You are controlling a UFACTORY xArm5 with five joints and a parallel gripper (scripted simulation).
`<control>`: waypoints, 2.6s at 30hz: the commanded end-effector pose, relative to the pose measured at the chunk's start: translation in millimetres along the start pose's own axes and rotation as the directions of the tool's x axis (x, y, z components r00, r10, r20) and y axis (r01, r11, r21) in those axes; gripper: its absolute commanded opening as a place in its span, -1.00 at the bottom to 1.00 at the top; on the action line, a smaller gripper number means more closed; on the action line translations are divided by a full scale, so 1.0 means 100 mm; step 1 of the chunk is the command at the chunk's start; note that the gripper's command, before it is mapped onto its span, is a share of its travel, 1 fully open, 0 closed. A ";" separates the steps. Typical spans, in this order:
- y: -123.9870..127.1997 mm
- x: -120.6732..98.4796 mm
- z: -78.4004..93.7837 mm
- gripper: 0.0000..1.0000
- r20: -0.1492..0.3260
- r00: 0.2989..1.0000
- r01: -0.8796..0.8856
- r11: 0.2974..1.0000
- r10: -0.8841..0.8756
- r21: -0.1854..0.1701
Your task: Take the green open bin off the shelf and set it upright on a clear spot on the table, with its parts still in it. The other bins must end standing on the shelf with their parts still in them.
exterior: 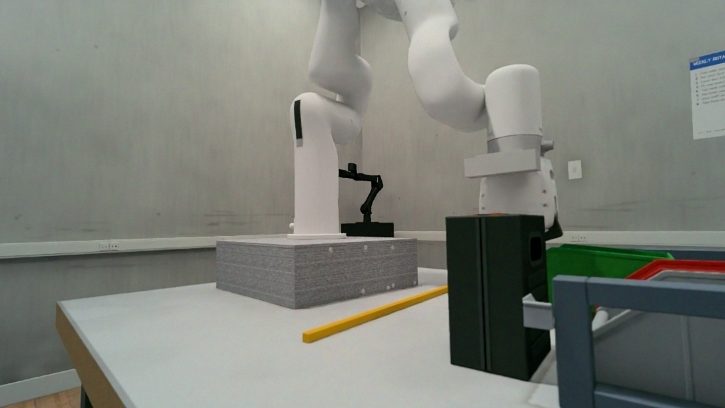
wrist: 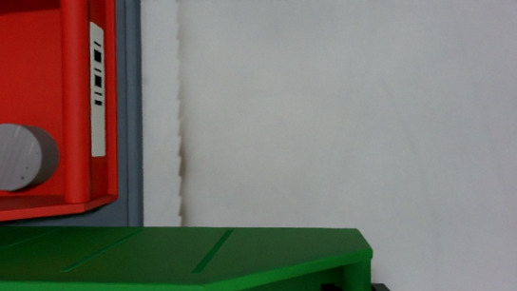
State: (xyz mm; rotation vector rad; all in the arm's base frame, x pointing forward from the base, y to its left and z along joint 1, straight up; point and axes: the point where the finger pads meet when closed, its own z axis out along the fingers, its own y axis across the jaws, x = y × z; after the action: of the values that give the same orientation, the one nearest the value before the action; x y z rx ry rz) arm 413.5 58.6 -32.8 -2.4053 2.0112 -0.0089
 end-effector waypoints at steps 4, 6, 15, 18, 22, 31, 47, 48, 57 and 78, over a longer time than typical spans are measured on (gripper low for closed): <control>0.11 0.00 -0.01 -1.00 0.001 1.000 0.000 1.000 0.000 0.005; 0.14 0.00 -0.01 -1.00 0.001 1.000 0.000 1.000 0.000 0.005; 0.27 0.00 -0.01 -1.00 0.001 1.000 0.000 1.000 0.000 0.004; 0.32 0.00 -0.01 -1.00 0.001 1.000 0.000 1.000 0.000 0.004; 0.38 0.00 -0.01 -1.00 0.001 1.000 0.000 1.000 0.000 0.004; 0.46 0.00 -0.01 -1.00 0.001 1.000 0.000 1.000 0.000 0.004; 0.49 0.00 0.00 -1.00 0.001 1.000 0.000 1.000 0.000 0.004; 0.49 0.00 0.01 -1.00 0.001 1.000 0.000 1.000 0.000 0.004; 0.49 0.00 0.05 -1.00 0.001 1.000 0.000 1.000 0.000 0.004; 0.49 0.00 0.14 -1.00 0.001 1.000 0.000 1.000 0.000 0.004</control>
State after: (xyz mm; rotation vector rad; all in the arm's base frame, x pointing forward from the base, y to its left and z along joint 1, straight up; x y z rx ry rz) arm 363.5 49.7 -46.2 -2.4052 2.0111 -0.0091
